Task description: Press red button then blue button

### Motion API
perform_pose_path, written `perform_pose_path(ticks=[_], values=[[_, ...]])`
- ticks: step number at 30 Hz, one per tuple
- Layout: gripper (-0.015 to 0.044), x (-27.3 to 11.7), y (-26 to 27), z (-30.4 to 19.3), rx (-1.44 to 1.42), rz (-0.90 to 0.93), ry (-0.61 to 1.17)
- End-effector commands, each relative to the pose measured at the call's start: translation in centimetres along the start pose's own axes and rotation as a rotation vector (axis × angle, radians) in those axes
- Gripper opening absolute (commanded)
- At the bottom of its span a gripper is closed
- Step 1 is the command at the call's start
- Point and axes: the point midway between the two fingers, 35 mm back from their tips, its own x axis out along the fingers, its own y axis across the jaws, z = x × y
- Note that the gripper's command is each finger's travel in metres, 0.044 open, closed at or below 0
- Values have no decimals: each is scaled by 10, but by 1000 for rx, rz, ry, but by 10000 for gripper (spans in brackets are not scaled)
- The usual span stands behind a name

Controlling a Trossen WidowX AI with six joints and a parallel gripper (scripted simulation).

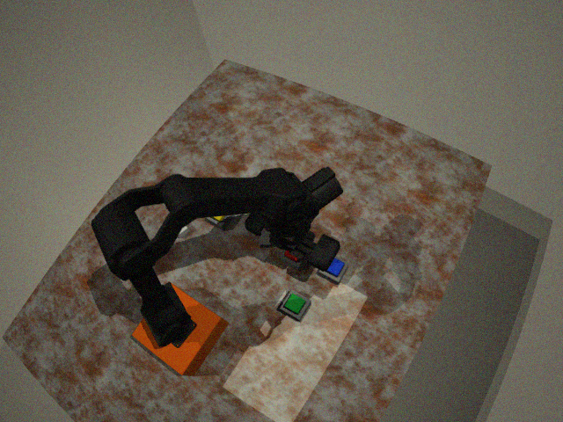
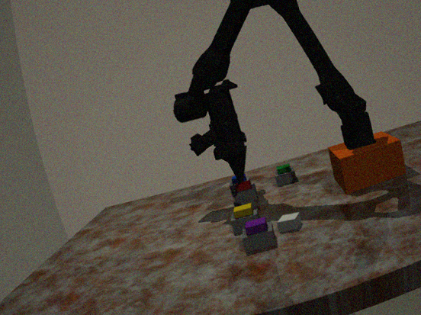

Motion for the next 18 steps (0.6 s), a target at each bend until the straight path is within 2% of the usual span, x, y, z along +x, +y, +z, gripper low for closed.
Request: perform_pose_path(ticks=[1, 18], values=[[20, 11, 1, -2, 4, 8, 9], [20, 13, 2, -2, 4, 8, 9]])
